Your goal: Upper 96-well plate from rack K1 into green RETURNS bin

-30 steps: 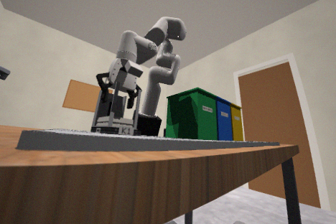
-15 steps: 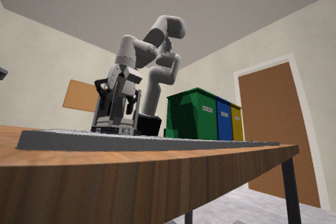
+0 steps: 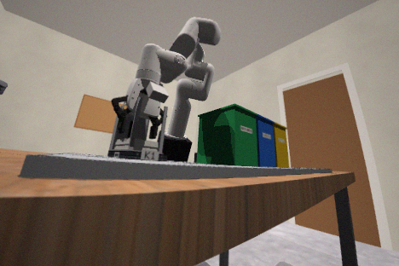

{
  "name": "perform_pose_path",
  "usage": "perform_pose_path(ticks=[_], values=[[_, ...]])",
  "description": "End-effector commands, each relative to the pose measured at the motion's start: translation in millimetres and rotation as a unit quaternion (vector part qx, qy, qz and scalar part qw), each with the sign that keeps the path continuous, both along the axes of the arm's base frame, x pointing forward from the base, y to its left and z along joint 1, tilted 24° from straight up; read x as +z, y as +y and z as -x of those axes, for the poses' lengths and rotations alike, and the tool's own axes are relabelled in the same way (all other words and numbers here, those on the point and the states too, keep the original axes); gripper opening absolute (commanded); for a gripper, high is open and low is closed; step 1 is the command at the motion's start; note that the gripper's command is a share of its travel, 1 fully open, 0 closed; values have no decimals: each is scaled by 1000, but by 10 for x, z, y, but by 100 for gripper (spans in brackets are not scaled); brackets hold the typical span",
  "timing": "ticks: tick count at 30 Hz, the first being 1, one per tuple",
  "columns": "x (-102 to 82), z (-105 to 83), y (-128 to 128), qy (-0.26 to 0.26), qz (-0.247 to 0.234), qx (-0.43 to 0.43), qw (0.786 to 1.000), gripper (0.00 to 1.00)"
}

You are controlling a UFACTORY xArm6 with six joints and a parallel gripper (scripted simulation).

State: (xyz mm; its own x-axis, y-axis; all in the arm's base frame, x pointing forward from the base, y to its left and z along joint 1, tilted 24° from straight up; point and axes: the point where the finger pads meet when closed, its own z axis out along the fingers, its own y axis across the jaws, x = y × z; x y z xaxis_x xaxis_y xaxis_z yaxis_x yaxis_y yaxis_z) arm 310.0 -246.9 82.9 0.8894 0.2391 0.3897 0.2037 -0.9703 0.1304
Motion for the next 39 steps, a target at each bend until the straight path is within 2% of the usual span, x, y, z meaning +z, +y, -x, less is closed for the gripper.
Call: perform_pose_path(ticks=[1,39], values=[[9,-6,-7,-1,1,0,1000,100],[-174,-88,-14,-1,1,0,1000,100]])
